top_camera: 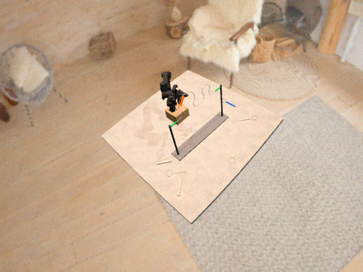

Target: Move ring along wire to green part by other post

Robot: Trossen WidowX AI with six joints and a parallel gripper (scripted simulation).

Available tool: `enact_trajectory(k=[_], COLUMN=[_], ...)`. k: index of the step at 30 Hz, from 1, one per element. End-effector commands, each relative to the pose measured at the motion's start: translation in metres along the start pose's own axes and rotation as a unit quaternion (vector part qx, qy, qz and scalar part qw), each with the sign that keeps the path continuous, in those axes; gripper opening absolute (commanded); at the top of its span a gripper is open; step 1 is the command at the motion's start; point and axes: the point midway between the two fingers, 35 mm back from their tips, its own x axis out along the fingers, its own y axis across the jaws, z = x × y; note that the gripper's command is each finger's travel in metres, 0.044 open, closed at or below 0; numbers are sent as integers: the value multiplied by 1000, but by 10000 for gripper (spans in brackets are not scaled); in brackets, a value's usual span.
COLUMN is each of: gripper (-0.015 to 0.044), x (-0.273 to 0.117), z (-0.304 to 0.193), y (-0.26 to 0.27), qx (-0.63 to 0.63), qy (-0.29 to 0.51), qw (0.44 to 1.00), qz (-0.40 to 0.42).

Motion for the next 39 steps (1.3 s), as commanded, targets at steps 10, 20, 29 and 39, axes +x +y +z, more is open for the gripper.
enact_trajectory(k=[10,20,29,39], gripper=[-150,-150,-150,-150], x=[0,0,-1,-1], z=[-1,-1,0,2], y=[-5,-9,-12,-16], qx=[-78,-131,-179,-231], qy=[-1,-4,-8,-13], qw=[996,988,977,962], qz=[-46,-81,-112,-146])
